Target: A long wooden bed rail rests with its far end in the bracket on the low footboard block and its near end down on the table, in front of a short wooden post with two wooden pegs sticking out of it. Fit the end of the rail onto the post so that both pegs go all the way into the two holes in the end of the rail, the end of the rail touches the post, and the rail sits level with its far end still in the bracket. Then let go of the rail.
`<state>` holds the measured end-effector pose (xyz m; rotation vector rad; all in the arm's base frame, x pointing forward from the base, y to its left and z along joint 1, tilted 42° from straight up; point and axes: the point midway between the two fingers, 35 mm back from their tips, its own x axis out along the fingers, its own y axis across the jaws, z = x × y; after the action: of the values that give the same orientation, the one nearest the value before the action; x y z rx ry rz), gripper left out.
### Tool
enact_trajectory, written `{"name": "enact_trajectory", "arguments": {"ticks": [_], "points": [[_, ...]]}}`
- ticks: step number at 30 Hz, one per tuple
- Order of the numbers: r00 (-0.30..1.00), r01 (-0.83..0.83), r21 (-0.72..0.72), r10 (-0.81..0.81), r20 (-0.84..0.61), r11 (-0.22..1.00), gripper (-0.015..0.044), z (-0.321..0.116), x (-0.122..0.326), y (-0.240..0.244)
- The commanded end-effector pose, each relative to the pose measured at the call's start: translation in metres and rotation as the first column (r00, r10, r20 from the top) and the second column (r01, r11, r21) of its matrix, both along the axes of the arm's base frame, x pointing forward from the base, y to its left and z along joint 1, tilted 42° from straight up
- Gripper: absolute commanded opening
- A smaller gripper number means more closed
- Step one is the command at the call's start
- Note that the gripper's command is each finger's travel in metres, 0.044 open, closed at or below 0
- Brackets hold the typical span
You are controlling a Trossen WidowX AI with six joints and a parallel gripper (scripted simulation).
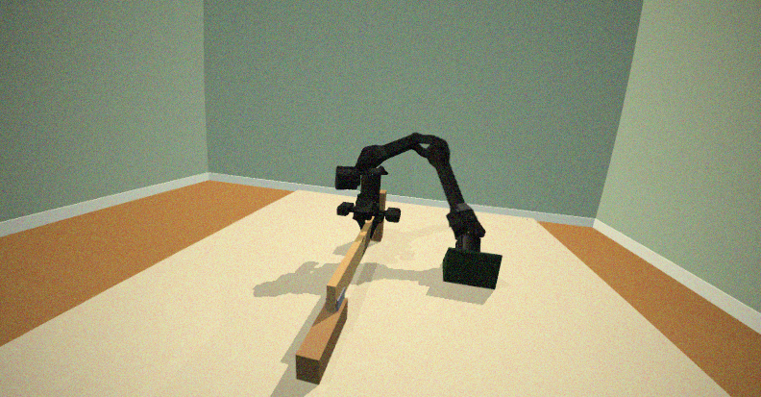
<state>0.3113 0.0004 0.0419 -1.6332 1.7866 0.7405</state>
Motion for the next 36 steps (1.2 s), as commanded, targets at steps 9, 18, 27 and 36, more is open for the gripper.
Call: {"name": "enact_trajectory", "arguments": {"ticks": [9,18,27,36], "points": [[1.000,-0.007,-0.004,0.007,0.004,1.000,0.0000,0.0007,0.0009,0.0051],[1.000,-0.007,-0.004,0.007,0.004,1.000,0.0000,0.0000,0.0008,0.0049],[1.000,-0.007,-0.004,0.007,0.004,1.000,0.0000,-0.0010,0.0006,0.0040],[1.000,-0.007,-0.004,0.007,0.004,1.000,0.0000,-0.0015,0.0005,0.0033]]}}
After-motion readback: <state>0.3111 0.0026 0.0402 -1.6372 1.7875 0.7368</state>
